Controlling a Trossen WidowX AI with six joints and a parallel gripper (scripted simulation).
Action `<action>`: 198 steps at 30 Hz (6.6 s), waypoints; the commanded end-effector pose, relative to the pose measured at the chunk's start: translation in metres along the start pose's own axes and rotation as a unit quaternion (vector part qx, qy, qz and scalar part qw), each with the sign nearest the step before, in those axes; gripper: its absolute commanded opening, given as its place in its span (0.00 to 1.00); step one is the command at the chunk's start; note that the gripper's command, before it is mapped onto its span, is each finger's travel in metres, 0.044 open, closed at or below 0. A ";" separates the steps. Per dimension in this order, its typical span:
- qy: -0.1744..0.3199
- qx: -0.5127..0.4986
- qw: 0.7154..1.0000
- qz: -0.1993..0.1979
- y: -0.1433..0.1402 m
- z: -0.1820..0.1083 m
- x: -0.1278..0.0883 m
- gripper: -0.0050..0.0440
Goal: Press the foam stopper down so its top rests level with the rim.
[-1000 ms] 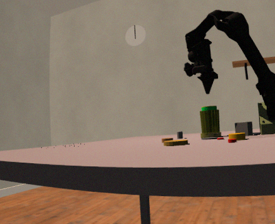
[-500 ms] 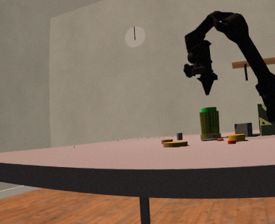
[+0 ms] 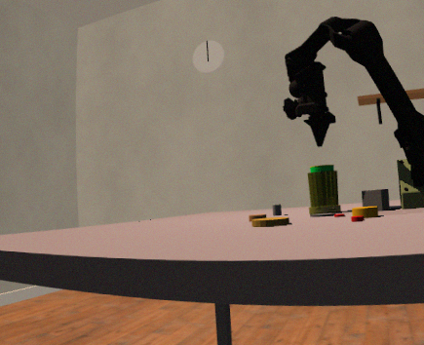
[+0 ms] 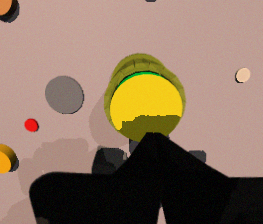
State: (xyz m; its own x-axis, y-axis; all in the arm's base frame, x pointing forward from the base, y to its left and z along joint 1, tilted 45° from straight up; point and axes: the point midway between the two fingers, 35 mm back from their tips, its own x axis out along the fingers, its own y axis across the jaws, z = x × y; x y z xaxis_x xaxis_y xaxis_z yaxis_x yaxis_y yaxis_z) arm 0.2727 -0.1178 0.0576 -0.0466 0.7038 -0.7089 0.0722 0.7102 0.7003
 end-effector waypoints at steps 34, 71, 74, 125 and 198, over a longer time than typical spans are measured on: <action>-0.001 0.000 1.000 0.000 0.000 0.000 0.000 0.10; 0.007 0.000 1.000 0.002 0.000 -0.002 0.037 0.10; 0.007 0.000 1.000 0.002 0.000 -0.002 0.041 0.10; 0.007 0.000 1.000 0.002 0.000 -0.002 0.053 0.10; 0.007 0.000 1.000 0.002 0.000 -0.003 0.058 0.10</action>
State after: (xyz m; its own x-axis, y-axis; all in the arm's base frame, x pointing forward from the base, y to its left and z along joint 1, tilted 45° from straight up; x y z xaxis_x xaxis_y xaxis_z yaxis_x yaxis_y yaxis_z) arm 0.2677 -0.0788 0.0177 -0.0555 0.7060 -0.7060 0.0710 0.7081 0.7025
